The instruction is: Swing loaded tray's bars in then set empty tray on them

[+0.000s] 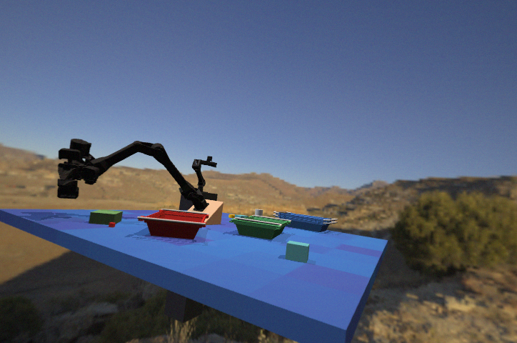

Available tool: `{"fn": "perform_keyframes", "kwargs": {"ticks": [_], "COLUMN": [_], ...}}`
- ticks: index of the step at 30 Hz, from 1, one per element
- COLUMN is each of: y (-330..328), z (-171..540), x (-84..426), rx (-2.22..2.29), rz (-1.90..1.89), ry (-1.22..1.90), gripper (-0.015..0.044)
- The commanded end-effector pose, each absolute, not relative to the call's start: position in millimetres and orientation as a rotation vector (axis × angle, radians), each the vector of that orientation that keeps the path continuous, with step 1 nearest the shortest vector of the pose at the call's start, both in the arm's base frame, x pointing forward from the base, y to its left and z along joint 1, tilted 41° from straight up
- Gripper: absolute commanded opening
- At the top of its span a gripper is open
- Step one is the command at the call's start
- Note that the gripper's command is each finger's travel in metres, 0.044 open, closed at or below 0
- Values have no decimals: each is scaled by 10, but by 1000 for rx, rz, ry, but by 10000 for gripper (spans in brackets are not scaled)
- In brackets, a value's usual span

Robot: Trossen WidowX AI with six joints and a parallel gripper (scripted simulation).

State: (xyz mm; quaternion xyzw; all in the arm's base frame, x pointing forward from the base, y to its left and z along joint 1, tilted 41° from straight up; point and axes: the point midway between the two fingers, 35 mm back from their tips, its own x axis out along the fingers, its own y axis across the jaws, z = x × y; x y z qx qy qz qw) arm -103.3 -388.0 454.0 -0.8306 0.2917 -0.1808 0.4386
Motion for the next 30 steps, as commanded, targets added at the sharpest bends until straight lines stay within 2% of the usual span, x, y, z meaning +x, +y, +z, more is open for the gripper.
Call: {"fn": "perform_keyframes", "kwargs": {"ticks": [1,22,30], "y": [-3880,-3872,-3458], "z": [4540,4559,5131], "x": [-1033,-1035,-1019], "rx": [-2064,-2066,-2127], "rz": [-449,-450,-449], "ry": [725,726,781], "gripper": [80,80,80]}}
